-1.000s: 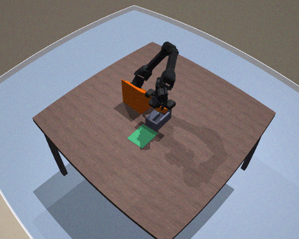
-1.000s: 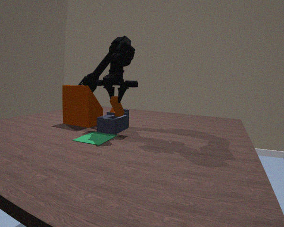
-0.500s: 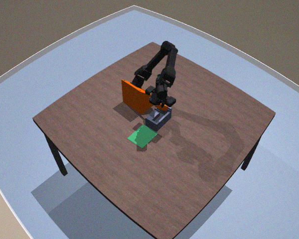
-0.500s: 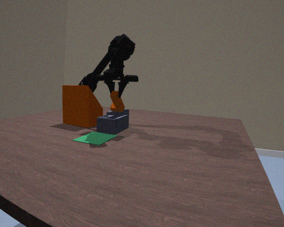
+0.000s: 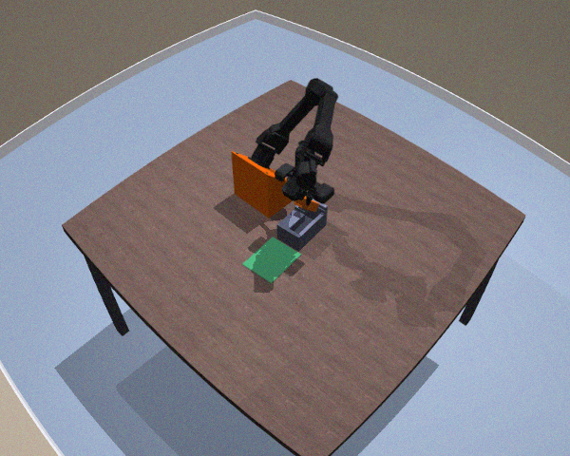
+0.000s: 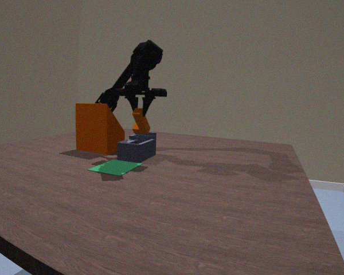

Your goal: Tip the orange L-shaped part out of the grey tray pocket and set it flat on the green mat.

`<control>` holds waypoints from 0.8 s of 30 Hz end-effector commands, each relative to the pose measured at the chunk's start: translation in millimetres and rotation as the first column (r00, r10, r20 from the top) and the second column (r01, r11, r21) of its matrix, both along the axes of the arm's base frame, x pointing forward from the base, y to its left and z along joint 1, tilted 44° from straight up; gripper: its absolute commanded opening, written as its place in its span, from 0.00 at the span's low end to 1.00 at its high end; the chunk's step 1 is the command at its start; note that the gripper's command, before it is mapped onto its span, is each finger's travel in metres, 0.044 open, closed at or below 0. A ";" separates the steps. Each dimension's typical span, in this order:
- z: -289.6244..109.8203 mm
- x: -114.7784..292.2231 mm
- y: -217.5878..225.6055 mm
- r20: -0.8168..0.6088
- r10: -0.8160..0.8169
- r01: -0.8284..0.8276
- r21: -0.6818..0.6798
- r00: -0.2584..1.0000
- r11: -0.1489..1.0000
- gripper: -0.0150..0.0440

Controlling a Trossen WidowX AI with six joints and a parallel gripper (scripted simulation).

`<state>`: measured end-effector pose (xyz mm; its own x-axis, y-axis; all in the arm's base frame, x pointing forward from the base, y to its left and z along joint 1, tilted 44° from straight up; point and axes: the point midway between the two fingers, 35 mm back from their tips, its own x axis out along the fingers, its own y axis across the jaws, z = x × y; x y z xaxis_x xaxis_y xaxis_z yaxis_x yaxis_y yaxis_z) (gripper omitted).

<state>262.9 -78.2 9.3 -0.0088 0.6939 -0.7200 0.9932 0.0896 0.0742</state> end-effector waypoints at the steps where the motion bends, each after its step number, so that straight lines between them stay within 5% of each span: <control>1: -13.9 0.4 -12.9 0.000 -0.002 0.002 -0.004 1.000 1.000 0.25; 24: -77.8 3.2 -79.7 0.002 -0.002 0.002 -0.010 1.000 1.000 0.25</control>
<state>266.5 -145.6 -58.4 -0.0068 0.6895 -0.7243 0.9933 0.0879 0.0744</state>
